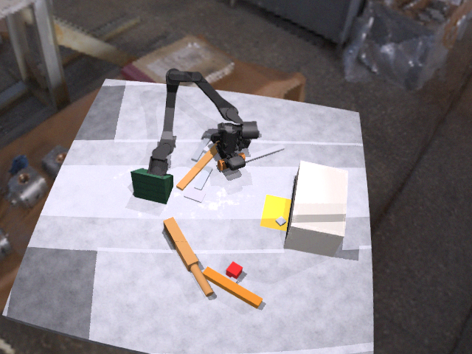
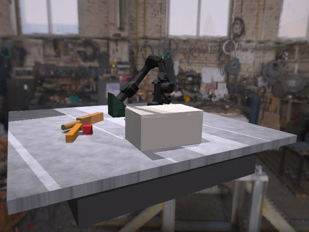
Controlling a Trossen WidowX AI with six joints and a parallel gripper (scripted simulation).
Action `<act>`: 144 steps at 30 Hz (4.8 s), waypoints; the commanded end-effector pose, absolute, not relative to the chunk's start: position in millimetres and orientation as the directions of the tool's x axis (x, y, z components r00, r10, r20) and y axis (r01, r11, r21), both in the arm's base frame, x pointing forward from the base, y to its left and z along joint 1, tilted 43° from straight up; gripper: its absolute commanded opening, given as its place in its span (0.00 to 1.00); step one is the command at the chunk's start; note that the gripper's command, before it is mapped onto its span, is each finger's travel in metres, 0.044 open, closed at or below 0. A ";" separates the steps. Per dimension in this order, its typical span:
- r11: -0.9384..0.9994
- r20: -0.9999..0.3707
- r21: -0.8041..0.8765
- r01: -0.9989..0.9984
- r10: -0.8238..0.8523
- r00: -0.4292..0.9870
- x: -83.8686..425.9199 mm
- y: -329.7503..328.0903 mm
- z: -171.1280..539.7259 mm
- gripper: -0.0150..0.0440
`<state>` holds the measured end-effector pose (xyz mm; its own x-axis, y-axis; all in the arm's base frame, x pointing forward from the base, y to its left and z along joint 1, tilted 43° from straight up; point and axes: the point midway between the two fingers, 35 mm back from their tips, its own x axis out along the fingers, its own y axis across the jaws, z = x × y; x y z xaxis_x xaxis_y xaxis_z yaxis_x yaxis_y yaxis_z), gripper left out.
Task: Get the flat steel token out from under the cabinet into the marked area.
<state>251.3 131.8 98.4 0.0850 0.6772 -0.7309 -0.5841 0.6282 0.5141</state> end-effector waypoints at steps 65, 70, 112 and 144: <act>0.629 -0.727 0.512 -0.585 0.680 0.094 256.5 66.5 39.5 0.25; 0.629 -0.727 0.512 -0.585 0.680 0.094 258.1 62.7 36.2 0.25; 0.630 -0.729 0.510 -0.586 0.678 0.095 264.7 29.6 6.4 0.25; 0.631 -0.730 0.509 -0.585 0.677 0.095 263.4 8.6 -13.2 0.25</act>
